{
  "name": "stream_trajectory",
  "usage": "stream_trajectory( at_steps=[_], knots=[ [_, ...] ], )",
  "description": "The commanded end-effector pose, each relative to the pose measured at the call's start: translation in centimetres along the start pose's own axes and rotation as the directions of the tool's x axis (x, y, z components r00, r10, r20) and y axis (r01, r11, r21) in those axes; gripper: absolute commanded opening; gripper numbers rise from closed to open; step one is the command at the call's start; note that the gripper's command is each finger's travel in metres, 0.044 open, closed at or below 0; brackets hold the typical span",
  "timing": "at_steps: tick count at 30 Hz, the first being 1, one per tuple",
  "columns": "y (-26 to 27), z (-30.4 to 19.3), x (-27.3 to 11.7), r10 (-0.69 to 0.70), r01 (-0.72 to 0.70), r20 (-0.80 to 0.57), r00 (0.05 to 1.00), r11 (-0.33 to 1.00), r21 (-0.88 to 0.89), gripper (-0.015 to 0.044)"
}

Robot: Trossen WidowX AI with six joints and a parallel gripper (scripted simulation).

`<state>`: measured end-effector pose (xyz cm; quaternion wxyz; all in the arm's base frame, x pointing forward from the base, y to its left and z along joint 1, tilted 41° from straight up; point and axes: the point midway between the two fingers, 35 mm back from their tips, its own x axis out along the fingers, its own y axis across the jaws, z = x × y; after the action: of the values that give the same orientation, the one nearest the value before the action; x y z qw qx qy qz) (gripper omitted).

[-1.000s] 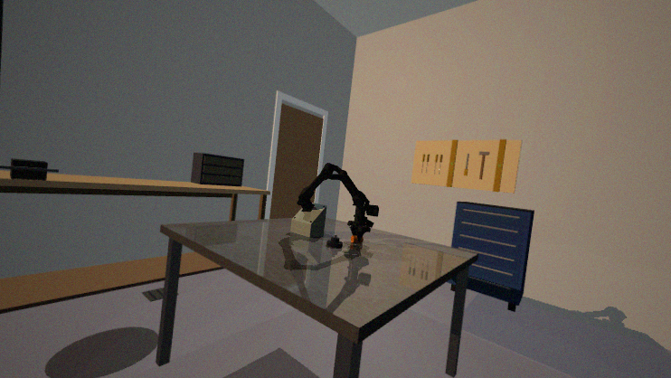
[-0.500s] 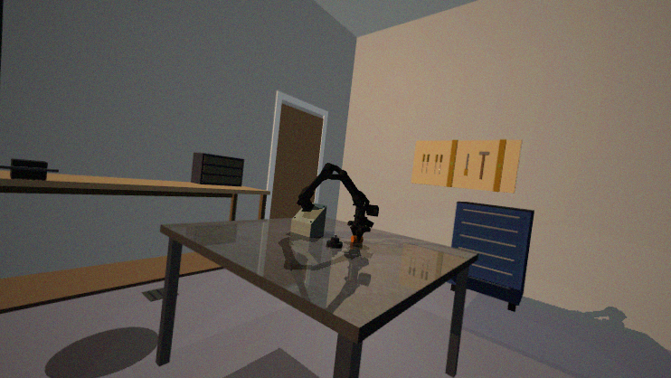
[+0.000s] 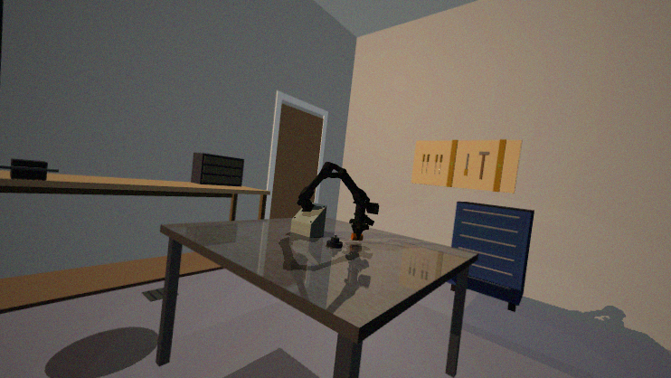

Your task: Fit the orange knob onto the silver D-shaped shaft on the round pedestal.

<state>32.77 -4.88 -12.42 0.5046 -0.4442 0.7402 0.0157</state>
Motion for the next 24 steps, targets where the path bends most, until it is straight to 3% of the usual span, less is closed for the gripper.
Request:
stream_trajectory(
  at_steps=[1,5,13,24],
  knots=[
    [-0.01,0.09,-0.19,0.001,-0.002,0.005,1.000,0.994,0.114,0.0179],
    [-0.01,0.09,-0.18,0.001,-0.002,0.005,1.000,0.971,0.240,0.0179],
    [-0.01,0.09,-0.19,0.001,-0.002,0.005,1.000,0.951,0.308,0.0179],
    [-0.01,0.09,-0.19,0.001,-0.004,0.005,1.000,0.772,0.636,0.0179]
  ],
)
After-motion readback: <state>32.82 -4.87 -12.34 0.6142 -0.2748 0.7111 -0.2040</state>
